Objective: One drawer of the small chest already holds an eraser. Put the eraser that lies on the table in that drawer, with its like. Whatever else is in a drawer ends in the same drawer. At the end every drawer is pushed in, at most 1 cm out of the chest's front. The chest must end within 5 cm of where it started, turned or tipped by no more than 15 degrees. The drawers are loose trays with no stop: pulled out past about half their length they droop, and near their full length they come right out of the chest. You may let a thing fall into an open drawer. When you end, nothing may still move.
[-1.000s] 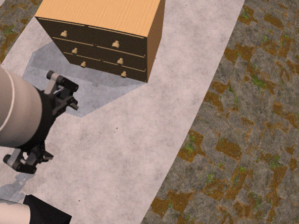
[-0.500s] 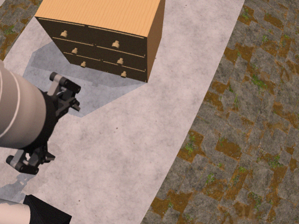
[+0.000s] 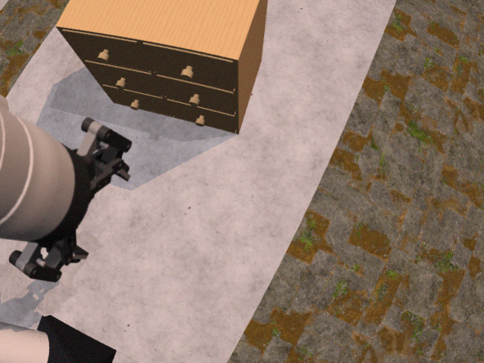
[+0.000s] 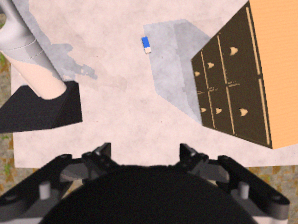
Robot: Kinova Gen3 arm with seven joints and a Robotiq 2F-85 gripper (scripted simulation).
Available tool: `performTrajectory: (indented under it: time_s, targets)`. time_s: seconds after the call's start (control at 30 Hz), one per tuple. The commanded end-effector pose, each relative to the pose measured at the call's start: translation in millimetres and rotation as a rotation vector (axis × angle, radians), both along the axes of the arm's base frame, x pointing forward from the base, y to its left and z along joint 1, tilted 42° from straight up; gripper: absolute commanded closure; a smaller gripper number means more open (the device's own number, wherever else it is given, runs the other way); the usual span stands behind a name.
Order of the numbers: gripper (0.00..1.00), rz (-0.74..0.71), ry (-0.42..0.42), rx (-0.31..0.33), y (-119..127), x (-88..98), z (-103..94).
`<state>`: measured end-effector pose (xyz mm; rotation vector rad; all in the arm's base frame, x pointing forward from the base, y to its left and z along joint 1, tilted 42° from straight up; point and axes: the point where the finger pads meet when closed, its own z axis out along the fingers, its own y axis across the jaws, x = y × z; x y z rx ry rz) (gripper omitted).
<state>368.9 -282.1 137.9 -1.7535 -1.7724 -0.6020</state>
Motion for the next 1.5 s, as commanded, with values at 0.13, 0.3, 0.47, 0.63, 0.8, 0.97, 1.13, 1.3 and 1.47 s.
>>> performTrajectory:
  time_s: [0.13,0.3,0.47,0.63,0.8,0.97,1.13,1.3,1.47]
  targets:
    - [0.0,-0.056,0.04,-0.007,4,3.2,-6.8]
    - [0.0,-0.112,0.091,-0.013,10,4.6,-12.9]
    - [0.0,-0.155,0.13,-0.018,15,5.8,-17.5]
    - [0.0,-0.242,0.209,-0.027,24,8.1,-26.9]
    - [0.0,-0.344,0.301,-0.038,34,10.8,-37.8]
    - [0.0,-0.406,0.366,-0.038,43,11.3,-43.0]
    - [0.0,-0.523,0.466,-0.057,54,15.4,-56.9]
    - [0.0,-0.635,0.572,-0.066,67,17.9,-68.1]
    - [0.0,-0.718,0.652,-0.072,77,19.8,-76.4]
